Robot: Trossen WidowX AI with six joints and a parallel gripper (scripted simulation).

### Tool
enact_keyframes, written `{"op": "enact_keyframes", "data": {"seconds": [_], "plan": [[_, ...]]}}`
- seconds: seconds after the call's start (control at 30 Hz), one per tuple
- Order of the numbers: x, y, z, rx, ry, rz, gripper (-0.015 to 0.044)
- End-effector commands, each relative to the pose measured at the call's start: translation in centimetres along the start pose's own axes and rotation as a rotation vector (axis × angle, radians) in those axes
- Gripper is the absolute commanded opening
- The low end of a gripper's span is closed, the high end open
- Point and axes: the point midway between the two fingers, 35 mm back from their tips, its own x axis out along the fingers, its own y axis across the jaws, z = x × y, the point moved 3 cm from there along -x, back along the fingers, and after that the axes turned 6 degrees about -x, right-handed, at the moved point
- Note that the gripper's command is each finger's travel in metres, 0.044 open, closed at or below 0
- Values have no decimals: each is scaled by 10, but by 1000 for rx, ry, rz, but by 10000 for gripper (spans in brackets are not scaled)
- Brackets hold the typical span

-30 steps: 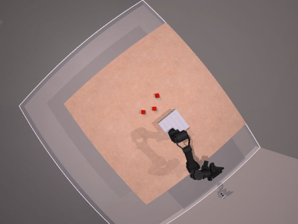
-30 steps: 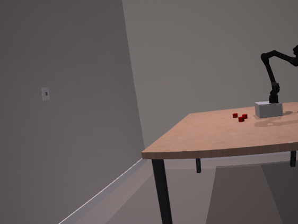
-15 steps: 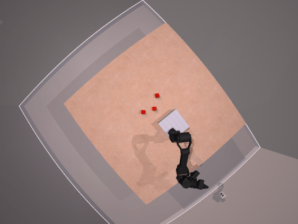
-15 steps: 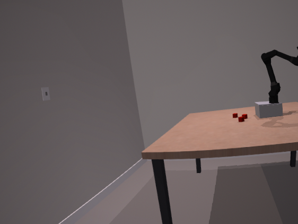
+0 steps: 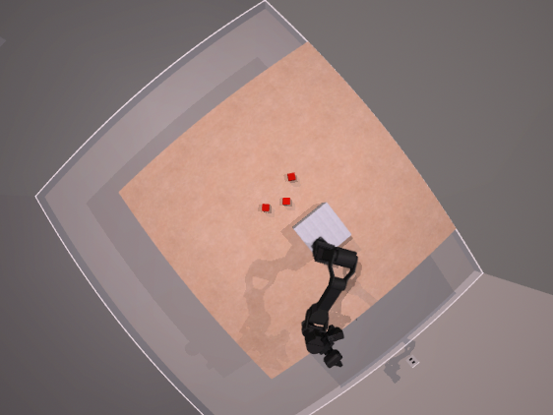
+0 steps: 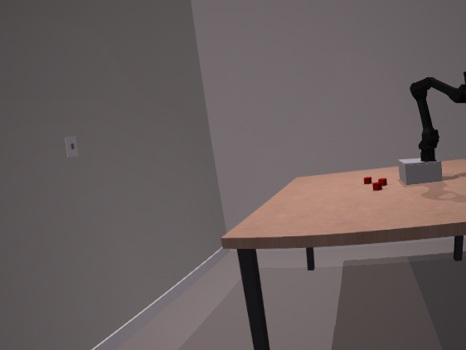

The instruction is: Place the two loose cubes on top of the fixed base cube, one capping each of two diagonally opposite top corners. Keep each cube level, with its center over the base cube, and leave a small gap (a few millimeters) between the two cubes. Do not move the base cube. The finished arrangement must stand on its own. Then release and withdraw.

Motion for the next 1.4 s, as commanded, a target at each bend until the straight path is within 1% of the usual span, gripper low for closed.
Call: {"op": "enact_keyframes", "data": {"seconds": [0.0, 0.37, 0.7, 1.03, 1.37], "plan": [[-22, 16, -30, 91, 129, 64, 265], [-106, 62, -93, 350, 491, 206, 265], [-200, 99, -121, 596, 829, 289, 265], [-300, 130, -118, 850, 1170, 327, 265], [-394, 152, -84, 1113, 1506, 317, 265]]}}
